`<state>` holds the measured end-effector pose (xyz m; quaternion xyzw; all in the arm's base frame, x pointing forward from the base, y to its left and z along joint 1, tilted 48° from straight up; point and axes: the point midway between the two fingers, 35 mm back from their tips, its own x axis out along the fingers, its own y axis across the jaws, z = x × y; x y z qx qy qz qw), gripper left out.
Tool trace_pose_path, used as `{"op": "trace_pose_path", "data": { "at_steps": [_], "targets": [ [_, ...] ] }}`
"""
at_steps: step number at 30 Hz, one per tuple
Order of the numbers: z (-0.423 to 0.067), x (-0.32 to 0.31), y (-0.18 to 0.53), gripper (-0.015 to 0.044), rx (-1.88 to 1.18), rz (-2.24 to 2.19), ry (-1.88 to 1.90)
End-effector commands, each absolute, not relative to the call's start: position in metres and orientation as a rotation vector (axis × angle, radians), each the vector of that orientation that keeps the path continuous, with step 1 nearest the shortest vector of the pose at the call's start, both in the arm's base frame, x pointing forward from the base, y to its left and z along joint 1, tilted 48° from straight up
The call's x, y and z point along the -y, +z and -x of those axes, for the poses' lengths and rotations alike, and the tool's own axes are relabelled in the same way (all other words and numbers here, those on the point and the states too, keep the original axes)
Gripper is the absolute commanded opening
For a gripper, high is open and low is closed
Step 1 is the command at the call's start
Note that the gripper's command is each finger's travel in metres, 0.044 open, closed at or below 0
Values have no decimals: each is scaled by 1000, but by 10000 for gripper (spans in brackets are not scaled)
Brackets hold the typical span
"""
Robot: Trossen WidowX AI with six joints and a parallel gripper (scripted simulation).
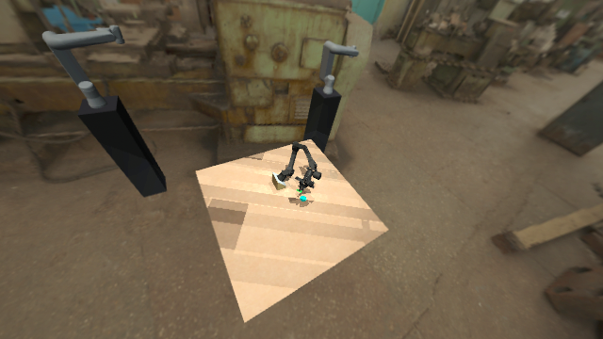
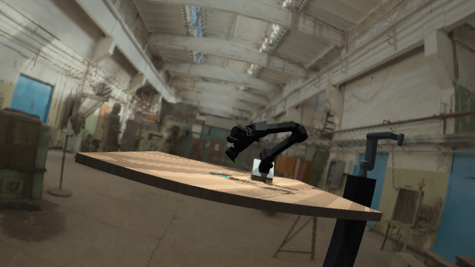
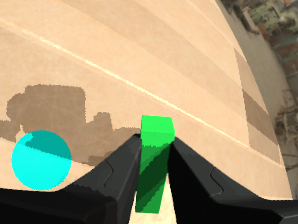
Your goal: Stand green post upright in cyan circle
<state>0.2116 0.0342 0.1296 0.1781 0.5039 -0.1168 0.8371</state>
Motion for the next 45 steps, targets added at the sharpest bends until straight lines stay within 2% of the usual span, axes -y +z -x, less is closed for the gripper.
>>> {"op": "trace_pose_path", "data": {
  "at_steps": [1, 45],
  "targets": [
    [-212, -34, 129, 23, -1042, -379, -257],
    [-216, -35, 142, 23, -741, -465, -299]
  ]
}}
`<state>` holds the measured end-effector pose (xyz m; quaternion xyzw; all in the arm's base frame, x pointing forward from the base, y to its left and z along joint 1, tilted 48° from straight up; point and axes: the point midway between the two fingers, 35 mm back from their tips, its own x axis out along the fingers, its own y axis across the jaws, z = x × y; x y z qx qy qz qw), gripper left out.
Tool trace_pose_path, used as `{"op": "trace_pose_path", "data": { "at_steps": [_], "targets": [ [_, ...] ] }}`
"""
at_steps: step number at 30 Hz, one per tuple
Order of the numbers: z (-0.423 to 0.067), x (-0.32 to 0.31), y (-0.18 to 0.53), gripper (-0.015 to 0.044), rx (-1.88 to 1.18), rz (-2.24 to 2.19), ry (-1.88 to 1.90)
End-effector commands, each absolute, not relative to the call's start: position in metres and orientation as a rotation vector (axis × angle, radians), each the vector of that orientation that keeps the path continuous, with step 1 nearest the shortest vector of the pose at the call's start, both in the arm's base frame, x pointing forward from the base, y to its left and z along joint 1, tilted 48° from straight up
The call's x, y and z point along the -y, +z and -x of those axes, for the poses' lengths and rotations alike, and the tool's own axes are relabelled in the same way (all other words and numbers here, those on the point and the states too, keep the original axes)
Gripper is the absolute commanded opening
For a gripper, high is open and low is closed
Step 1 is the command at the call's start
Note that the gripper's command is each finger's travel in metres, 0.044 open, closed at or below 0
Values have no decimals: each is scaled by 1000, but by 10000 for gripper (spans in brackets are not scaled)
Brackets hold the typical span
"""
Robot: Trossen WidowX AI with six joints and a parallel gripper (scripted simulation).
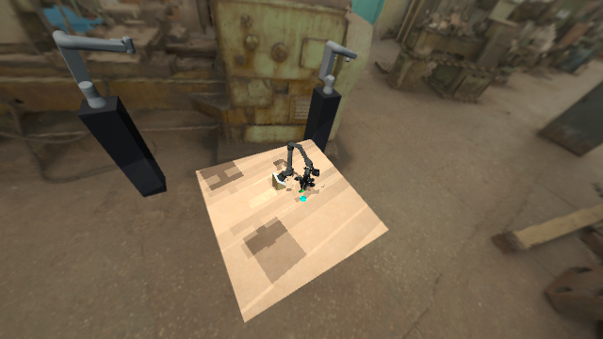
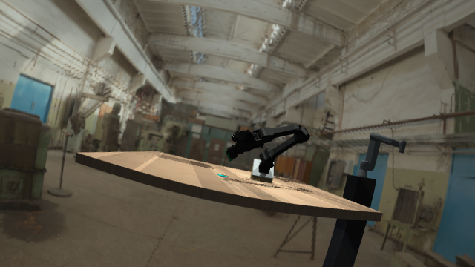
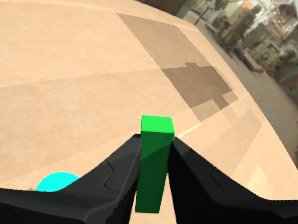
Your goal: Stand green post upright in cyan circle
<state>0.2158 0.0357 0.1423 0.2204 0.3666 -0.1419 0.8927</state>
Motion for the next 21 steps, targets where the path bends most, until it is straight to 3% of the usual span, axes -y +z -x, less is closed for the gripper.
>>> {"op": "trace_pose_path", "data": {
  "at_steps": [1, 21],
  "targets": [
    [-216, -35, 143, 23, -735, -468, -300],
    [-216, -36, 150, 23, -599, -540, -303]
  ]
}}
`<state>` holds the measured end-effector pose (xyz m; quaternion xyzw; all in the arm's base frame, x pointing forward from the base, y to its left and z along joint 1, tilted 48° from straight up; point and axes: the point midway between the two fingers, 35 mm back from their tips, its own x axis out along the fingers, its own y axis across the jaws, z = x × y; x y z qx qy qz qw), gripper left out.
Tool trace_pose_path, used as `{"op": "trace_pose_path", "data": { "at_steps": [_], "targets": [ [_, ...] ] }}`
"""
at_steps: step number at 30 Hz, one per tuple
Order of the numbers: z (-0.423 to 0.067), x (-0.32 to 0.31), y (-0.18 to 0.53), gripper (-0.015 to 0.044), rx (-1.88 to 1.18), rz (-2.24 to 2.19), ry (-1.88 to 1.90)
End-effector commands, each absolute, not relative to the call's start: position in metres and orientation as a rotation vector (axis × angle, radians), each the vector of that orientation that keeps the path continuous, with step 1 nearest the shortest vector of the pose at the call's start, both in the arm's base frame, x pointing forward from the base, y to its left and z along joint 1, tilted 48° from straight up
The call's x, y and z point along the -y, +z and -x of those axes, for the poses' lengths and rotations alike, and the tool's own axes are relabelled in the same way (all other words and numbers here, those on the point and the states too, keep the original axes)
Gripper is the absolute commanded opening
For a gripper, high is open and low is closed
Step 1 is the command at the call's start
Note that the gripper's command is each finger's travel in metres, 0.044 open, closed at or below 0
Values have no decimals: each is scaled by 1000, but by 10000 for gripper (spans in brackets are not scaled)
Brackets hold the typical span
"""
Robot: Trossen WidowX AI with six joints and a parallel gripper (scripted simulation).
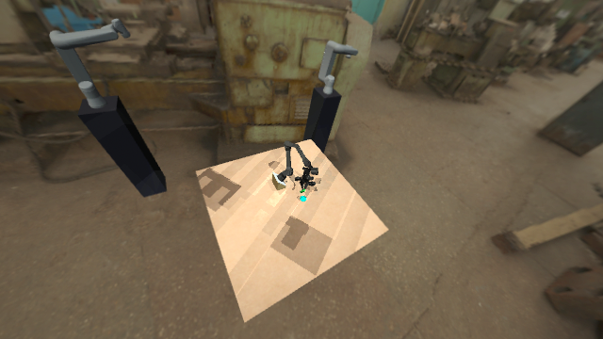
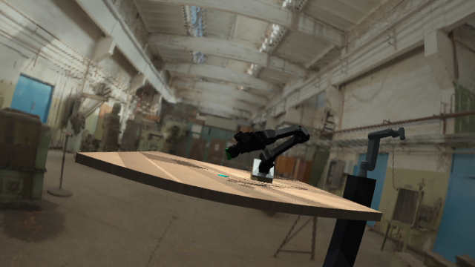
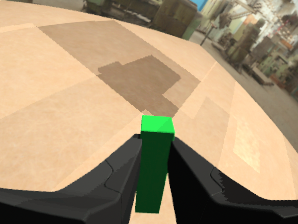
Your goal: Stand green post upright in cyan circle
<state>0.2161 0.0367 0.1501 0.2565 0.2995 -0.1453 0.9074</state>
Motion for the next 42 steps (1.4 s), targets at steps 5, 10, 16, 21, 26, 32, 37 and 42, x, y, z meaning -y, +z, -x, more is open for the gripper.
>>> {"op": "trace_pose_path", "data": {
  "at_steps": [5, 10, 16, 21, 26, 32, 37, 42],
  "targets": [
    [-216, -36, 152, 23, -566, -561, -303],
    [-215, -37, 154, 23, -533, -583, -302],
    [-215, -37, 156, 23, -494, -611, -301],
    [-214, -37, 158, 23, -462, -635, -299],
    [-214, -37, 160, 23, -430, -660, -297],
    [-213, -37, 162, 23, -392, -692, -294],
    [-212, -37, 164, 23, -361, -720, -291],
    [-211, -37, 166, 23, -330, -748, -287]
  ]
}}
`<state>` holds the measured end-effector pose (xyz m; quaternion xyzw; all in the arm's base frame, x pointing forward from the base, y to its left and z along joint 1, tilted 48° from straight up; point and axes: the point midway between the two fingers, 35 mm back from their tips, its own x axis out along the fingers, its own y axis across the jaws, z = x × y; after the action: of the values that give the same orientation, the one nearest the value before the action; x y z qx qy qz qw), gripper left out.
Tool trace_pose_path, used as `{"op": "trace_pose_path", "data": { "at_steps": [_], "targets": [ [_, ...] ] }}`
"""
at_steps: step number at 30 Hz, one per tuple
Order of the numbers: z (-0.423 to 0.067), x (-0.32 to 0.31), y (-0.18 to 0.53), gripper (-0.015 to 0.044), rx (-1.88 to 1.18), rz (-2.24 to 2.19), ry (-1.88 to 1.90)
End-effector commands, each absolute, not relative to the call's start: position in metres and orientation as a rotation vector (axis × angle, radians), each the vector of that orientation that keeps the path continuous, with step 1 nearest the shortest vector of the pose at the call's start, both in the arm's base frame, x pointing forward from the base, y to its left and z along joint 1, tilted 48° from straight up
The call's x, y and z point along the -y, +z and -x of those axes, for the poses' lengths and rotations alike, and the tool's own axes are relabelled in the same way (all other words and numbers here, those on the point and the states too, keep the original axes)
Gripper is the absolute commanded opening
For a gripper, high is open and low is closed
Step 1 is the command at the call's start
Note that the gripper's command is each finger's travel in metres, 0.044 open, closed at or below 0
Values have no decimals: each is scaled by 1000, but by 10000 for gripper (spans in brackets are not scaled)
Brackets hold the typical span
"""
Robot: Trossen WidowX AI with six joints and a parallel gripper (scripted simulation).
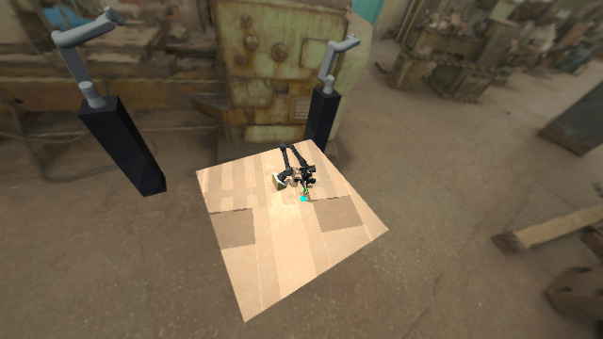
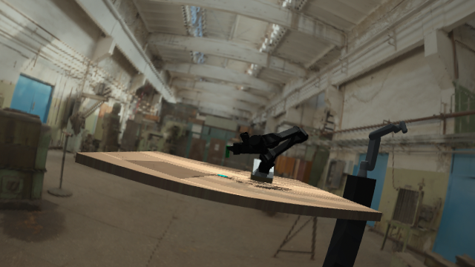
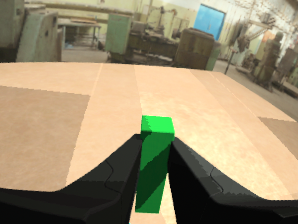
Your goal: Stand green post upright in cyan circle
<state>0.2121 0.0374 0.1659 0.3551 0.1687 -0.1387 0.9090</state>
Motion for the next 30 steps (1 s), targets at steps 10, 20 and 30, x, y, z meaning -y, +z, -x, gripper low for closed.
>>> {"op": "trace_pose_path", "data": {
  "at_steps": [10, 20, 30],
  "targets": [
    [-209, -37, 169, 23, -271, -808, -280],
    [-208, -36, 171, 23, -239, -842, -276],
    [-208, -36, 171, 23, -239, -842, -276]
  ]
}}
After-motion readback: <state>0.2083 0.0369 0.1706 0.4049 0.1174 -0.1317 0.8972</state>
